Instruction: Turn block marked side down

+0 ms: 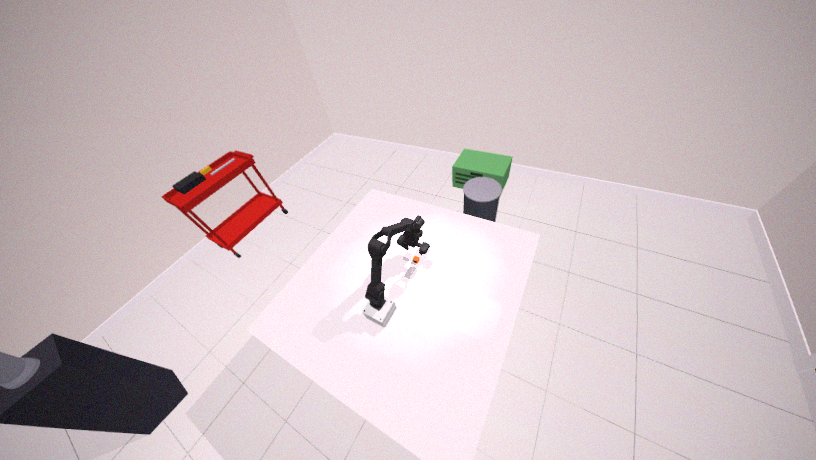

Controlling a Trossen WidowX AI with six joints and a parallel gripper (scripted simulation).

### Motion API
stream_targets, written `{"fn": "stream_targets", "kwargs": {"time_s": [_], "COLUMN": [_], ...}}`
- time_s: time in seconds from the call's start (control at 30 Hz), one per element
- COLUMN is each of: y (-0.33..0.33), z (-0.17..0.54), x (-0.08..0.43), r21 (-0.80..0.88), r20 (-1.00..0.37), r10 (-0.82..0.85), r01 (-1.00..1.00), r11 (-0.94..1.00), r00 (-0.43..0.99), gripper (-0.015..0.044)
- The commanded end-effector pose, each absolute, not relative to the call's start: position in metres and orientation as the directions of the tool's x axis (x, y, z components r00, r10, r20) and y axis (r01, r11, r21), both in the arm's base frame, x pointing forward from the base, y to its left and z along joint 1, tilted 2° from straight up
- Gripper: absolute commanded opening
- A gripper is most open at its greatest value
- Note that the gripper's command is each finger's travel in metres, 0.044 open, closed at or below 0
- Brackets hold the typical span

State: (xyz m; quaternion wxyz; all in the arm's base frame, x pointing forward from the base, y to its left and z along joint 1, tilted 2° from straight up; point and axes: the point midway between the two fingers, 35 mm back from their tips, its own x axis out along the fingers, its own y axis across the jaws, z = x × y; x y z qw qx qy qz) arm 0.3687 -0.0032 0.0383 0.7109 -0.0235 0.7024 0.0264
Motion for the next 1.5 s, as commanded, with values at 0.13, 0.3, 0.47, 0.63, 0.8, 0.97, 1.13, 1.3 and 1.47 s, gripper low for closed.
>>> {"fn": "stream_targets", "kwargs": {"time_s": [0.13, 0.3, 0.47, 0.63, 0.8, 0.97, 1.13, 1.3, 1.47], "y": [-0.004, -0.004, -0.004, -0.004, -0.004, -0.004, -0.004, -0.004, -0.004], "z": [0.006, -0.008, -0.011, -0.019, -0.027, -0.035, -0.042, -0.042, -0.042], "x": [0.370, 0.370, 0.370, 0.370, 0.370, 0.370, 0.369, 0.369, 0.369], "r21": [-0.001, -0.001, -0.001, -0.001, -0.001, -0.001, -0.001, -0.001, -0.001], "r20": [-1.000, -1.000, -1.000, -1.000, -1.000, -1.000, -1.000, -1.000, -1.000], "r10": [-0.001, -0.001, -0.001, -0.001, -0.001, -0.001, -0.001, -0.001, -0.001], "r01": [-0.067, -0.067, -0.067, -0.067, -0.067, -0.067, -0.067, -0.067, -0.067], "r11": [0.998, 0.998, 0.998, 0.998, 0.998, 0.998, 0.998, 0.998, 0.998], "r00": [-0.002, -0.002, -0.002, -0.002, -0.002, -0.002, -0.002, -0.002, -0.002], "gripper": [0.0440, 0.0440, 0.0440, 0.0440, 0.0440, 0.0440, 0.0440, 0.0335, 0.0204]}}
